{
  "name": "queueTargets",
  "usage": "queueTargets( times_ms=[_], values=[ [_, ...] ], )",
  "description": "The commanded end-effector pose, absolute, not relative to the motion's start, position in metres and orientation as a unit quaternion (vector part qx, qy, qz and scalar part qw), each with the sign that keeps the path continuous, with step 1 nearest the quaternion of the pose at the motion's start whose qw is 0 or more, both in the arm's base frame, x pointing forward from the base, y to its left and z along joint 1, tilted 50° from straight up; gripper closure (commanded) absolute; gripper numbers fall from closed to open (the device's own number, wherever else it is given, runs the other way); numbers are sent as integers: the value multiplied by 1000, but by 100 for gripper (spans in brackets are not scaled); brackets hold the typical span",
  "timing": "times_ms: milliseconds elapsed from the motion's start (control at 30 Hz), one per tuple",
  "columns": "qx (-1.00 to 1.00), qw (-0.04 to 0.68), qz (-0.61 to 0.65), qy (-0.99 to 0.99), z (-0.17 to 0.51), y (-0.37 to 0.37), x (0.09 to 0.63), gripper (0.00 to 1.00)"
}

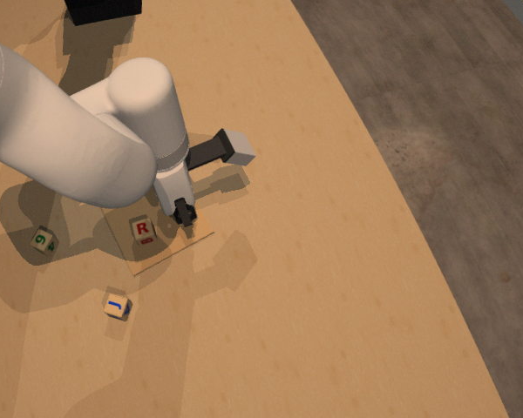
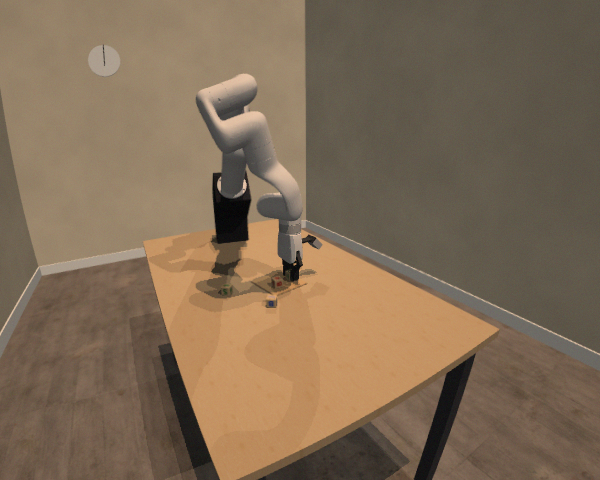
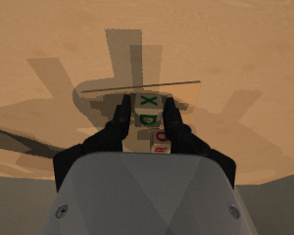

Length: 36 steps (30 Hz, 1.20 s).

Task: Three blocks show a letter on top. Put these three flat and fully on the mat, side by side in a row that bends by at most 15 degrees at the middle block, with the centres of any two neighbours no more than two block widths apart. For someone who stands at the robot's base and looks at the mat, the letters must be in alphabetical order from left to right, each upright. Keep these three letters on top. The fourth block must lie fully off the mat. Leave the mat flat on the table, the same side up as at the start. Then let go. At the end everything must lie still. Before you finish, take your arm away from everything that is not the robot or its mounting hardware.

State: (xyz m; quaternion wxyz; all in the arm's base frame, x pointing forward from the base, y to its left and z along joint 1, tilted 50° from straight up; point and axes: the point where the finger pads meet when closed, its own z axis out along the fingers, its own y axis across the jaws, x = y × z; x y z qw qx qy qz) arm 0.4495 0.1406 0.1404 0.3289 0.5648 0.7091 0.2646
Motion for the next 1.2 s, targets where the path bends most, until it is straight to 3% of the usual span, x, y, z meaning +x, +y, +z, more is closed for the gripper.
queueTargets(
  times_ms=[0,833,867,1167],
  values=[
    [565,328,265,709,145,141,444,53],
    [565,328,265,709,197,141,382,53],
    [565,328,265,709,197,141,382,0],
    [565,328,265,709,197,141,382,0]
  ],
)
